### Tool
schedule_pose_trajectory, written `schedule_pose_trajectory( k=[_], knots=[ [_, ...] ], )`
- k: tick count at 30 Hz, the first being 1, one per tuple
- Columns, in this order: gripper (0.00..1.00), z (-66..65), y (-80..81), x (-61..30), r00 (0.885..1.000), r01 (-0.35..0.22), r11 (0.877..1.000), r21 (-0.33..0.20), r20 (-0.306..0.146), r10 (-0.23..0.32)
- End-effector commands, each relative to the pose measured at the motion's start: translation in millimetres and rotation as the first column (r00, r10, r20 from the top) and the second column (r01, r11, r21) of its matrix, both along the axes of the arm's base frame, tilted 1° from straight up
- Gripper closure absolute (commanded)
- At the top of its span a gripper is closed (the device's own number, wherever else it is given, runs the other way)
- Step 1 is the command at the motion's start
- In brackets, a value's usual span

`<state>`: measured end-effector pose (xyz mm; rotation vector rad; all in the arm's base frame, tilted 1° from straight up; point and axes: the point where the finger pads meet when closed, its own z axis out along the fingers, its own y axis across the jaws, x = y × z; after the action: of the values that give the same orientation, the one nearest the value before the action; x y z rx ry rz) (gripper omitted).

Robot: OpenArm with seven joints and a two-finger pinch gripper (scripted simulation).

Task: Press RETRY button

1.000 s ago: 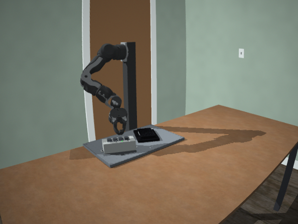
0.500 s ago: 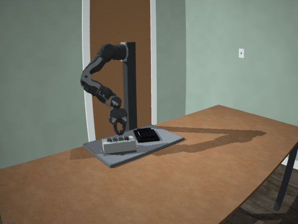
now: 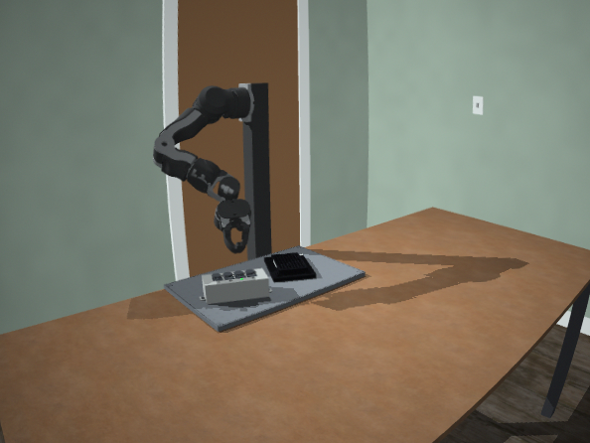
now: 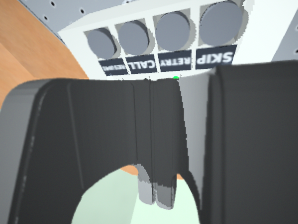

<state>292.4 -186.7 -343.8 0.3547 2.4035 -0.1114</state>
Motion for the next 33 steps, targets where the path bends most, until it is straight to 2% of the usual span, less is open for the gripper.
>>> schedule_pose_trajectory(
  k=[1,3,8,33],
  knots=[
    [1.00,0.3,-0.7,0.4,1.000,0.003,1.000,-0.004,-0.001,-0.003],
    [1.00,0.3,-0.7,0.4,1.000,0.003,1.000,-0.004,-0.001,-0.003],
    [1.00,11.4,-1.1,0.5,1.000,0.003,1.000,-0.004,-0.001,-0.003],
    [1.00,11.4,-1.1,0.5,1.000,0.003,1.000,-0.004,-0.001,-0.003]
  ],
)
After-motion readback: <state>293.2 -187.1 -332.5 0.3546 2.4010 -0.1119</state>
